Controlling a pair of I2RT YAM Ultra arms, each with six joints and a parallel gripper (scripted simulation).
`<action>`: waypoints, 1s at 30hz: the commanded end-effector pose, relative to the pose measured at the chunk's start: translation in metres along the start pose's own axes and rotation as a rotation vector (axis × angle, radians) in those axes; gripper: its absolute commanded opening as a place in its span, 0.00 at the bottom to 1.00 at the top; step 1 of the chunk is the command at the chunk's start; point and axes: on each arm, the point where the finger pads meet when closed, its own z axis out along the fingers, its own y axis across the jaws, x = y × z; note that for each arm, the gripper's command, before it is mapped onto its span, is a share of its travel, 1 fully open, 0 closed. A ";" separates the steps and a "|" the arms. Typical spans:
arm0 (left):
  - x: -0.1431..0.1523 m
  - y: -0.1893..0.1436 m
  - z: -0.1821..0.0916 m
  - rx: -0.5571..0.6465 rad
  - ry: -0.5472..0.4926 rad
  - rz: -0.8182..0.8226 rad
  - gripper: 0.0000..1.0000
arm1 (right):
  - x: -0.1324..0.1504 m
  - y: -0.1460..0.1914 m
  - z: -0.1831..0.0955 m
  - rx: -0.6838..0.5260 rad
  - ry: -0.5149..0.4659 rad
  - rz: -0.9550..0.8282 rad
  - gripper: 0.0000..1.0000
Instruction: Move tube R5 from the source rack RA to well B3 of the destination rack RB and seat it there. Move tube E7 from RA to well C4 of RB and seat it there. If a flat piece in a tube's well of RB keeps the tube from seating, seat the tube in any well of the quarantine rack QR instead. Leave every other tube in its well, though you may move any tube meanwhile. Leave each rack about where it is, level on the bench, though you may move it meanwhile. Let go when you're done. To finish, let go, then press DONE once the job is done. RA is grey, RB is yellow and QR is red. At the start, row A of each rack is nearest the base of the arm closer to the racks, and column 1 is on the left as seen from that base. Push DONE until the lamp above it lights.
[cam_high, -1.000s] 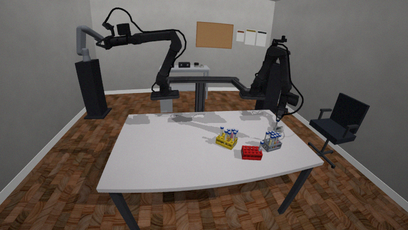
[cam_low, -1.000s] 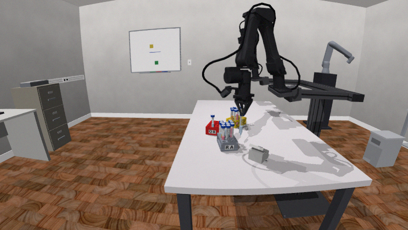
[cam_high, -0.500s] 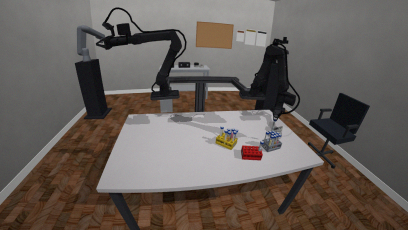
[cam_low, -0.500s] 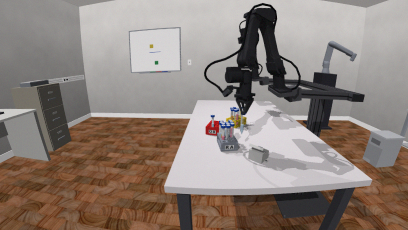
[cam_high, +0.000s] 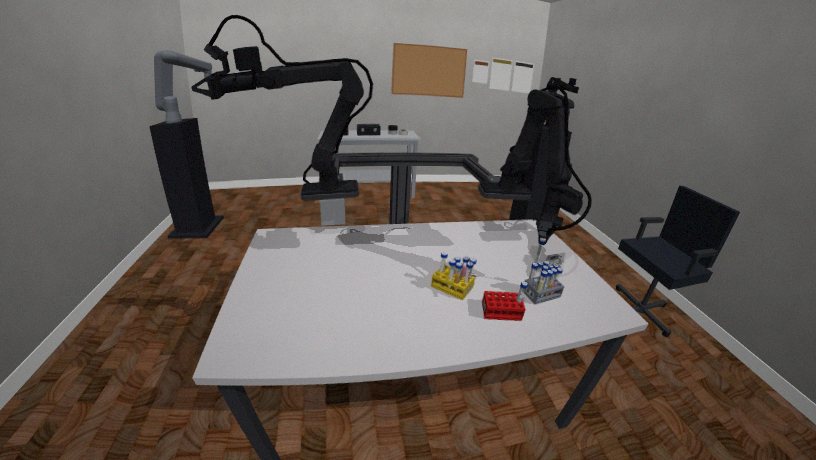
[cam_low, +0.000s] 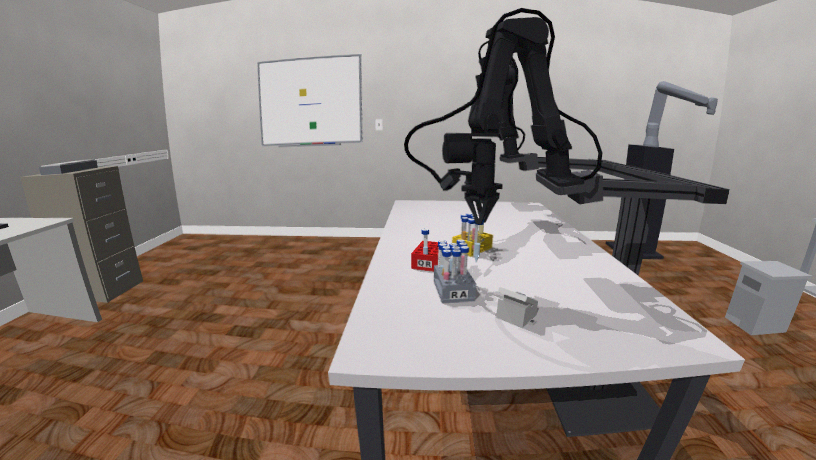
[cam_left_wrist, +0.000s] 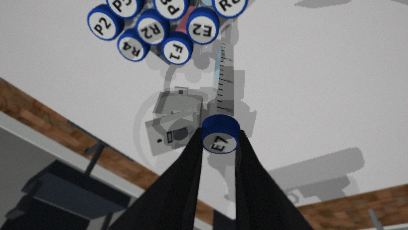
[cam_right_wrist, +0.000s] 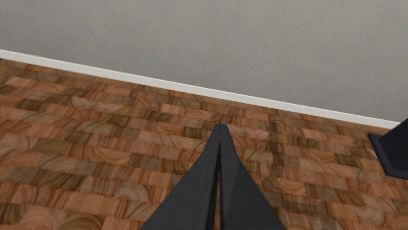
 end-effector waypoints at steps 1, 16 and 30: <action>-0.008 -0.006 -0.003 -0.016 -0.005 -0.037 0.00 | -0.025 -0.008 -0.012 0.022 -0.050 0.008 0.00; -0.047 -0.028 -0.001 -0.007 0.003 -0.036 0.00 | -0.025 -0.008 -0.012 0.022 -0.050 0.008 0.00; -0.079 -0.053 -0.001 -0.008 0.002 -0.036 0.00 | -0.025 -0.008 -0.012 0.022 -0.050 0.008 0.00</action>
